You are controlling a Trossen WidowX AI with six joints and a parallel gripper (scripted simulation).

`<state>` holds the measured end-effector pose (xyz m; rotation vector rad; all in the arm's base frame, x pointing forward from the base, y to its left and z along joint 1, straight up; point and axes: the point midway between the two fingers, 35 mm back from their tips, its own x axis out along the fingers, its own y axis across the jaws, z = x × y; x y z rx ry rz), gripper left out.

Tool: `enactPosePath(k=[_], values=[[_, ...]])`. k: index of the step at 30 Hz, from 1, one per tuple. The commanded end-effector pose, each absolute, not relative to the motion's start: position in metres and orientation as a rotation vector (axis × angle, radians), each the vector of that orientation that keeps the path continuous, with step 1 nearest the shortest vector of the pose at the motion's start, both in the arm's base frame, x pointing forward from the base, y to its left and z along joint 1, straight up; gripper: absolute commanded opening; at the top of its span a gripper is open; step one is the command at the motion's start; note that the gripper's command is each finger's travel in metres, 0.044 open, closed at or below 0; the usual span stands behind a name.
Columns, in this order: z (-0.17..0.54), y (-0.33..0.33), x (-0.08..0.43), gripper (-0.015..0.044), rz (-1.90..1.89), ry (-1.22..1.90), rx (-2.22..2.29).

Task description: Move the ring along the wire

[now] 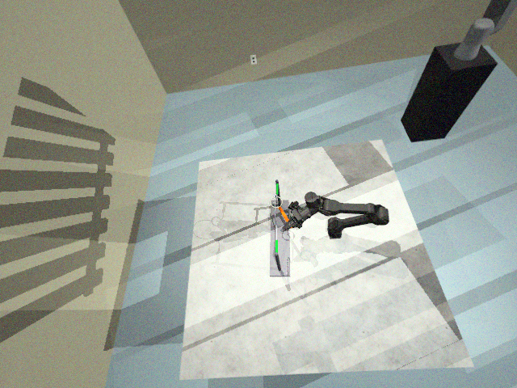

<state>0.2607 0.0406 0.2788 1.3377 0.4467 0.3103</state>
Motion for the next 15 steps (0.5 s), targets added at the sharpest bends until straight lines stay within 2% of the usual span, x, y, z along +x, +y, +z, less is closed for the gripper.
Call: enactPosePath(k=[1, 15], values=[[0.293, 0.043, 0.259, -0.015, 0.342, 0.437, 1.398], [0.333, 0.043, 0.258, -0.015, 0.408, 0.404, 1.612]])
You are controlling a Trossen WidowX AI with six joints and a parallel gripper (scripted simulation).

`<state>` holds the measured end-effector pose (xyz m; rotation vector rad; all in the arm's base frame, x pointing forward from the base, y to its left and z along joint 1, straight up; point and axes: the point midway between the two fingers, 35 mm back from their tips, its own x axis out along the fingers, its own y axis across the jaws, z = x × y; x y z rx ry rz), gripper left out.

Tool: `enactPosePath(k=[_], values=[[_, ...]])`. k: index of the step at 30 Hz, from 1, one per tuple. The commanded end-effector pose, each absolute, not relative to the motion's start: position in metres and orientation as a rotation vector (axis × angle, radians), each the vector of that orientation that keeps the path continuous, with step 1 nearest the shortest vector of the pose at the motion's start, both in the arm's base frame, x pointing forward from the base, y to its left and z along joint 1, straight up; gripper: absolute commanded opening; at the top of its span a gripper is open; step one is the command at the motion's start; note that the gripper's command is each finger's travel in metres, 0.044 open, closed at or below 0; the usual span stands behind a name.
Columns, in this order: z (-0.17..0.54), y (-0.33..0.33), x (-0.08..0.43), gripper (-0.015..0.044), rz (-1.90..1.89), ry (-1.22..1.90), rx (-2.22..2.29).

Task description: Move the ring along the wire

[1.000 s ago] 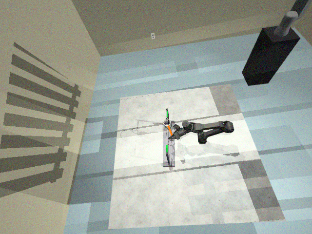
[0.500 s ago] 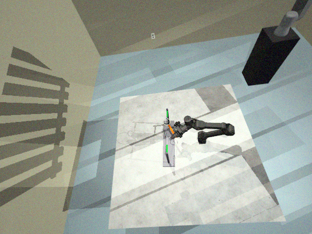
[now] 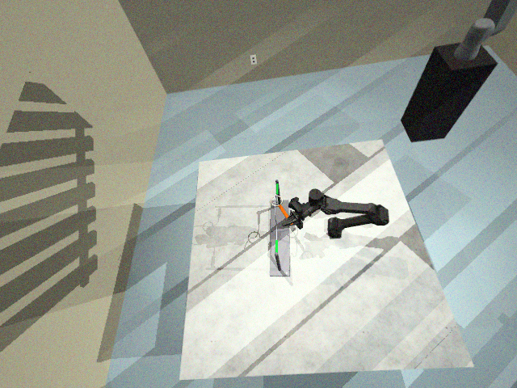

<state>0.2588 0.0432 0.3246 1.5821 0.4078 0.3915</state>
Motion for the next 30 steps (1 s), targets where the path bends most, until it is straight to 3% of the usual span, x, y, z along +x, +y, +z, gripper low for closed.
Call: enactPosePath(k=[1, 30], values=[[0.336, 0.043, 0.258, -0.015, 0.411, 0.403, 1.625], [0.343, 0.039, 0.258, -0.015, 0.323, 0.465, 1.455]])
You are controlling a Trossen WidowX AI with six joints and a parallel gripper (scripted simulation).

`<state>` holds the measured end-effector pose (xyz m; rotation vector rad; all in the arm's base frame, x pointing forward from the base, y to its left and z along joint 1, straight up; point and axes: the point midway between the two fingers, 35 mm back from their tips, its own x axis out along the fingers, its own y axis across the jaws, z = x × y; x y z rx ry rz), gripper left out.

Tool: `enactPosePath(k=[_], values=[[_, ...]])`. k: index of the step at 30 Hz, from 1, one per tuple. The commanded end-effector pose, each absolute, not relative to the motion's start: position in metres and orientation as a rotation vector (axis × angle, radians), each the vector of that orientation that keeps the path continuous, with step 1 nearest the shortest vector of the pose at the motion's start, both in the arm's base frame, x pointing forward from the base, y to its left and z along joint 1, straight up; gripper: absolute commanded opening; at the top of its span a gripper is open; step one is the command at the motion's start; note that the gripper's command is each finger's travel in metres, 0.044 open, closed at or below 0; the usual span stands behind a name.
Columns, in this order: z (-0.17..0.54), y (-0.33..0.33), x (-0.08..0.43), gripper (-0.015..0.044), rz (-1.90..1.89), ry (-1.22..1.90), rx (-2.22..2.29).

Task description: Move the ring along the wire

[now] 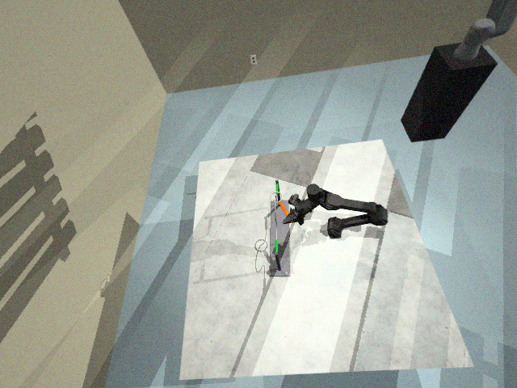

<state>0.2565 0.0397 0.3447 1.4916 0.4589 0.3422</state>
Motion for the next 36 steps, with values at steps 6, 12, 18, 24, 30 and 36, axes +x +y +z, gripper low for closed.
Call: enactPosePath(k=[6, 12, 18, 24, 30, 36], values=[[0.339, 0.038, 0.258, -0.015, 0.285, 0.485, 1.365], [0.333, 0.037, 0.258, -0.015, 0.246, 0.504, 1.273], [0.328, 0.036, 0.258, -0.015, 0.208, 0.52, 1.18], [0.323, 0.034, 0.258, -0.015, 0.171, 0.533, 1.088], [0.319, 0.031, 0.258, -0.015, 0.135, 0.545, 0.996], [0.314, 0.029, 0.257, -0.015, 0.101, 0.555, 0.904]])
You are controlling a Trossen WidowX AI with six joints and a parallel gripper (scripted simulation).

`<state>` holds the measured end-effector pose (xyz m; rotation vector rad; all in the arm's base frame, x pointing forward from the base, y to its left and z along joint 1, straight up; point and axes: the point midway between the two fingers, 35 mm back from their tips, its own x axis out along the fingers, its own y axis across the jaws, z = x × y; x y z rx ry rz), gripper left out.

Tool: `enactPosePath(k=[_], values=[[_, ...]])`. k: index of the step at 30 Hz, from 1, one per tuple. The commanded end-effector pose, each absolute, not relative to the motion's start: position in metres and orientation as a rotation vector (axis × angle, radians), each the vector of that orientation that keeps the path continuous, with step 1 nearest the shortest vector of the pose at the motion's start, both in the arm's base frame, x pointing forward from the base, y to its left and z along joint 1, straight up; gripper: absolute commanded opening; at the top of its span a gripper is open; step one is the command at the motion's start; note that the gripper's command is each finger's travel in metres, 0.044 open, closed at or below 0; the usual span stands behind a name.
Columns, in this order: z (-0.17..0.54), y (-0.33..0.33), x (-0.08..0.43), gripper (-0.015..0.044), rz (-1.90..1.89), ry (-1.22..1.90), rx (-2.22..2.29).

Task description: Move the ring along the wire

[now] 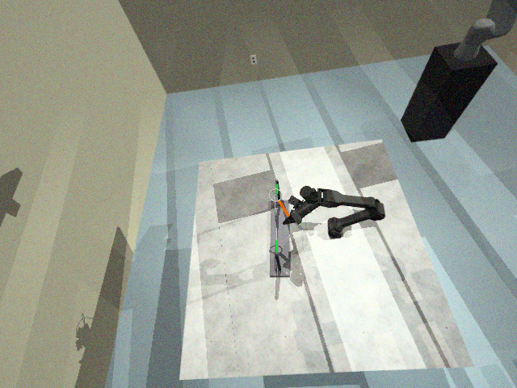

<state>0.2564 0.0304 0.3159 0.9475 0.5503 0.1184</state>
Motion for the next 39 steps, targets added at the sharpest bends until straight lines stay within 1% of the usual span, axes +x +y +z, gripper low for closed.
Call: enactPosePath(k=[1, 39], values=[[0.314, 0.028, 0.257, -0.015, 0.095, 0.556, 0.889], [0.294, 0.001, 0.255, -0.015, -0.11, 0.584, 0.305]])
